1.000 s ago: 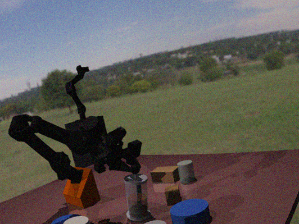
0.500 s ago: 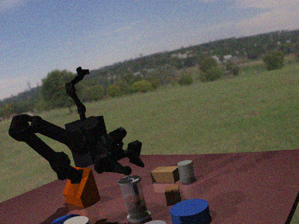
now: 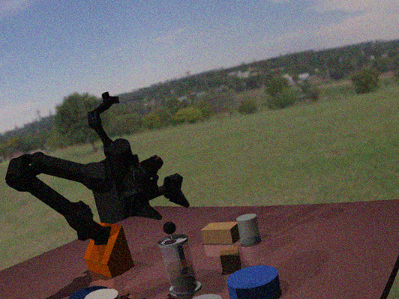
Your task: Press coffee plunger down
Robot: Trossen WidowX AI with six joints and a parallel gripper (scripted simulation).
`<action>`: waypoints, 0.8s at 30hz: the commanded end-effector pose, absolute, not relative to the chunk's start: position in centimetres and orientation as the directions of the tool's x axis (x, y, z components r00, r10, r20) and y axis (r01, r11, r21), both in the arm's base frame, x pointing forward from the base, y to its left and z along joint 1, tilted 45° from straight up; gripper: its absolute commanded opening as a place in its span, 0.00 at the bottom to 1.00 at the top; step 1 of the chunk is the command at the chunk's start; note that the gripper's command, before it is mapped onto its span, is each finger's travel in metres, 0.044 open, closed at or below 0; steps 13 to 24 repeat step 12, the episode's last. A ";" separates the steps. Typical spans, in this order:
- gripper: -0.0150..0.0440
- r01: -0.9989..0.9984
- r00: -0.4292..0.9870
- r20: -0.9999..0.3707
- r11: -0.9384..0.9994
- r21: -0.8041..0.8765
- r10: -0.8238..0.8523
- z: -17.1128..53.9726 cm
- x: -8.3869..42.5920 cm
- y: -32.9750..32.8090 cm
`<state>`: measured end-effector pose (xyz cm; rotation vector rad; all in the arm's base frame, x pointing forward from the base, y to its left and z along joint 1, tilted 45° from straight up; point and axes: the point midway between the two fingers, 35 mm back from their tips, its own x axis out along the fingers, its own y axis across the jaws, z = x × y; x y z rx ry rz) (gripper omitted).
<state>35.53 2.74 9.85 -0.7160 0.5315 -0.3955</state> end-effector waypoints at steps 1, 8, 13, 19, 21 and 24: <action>1.00 0.178 0.802 -0.304 0.691 -0.701 -0.515 13.6 34.2 5.3; 1.00 0.178 0.802 -0.304 0.691 -0.701 -0.515 13.5 34.2 5.3; 1.00 0.178 0.802 -0.304 0.691 -0.701 -0.515 13.5 34.2 5.3; 1.00 0.178 0.802 -0.304 0.691 -0.701 -0.515 13.5 34.2 5.3; 1.00 0.178 0.802 -0.304 0.691 -0.701 -0.515 13.5 34.2 5.3; 1.00 0.178 0.802 -0.304 0.691 -0.701 -0.515 13.5 34.2 5.3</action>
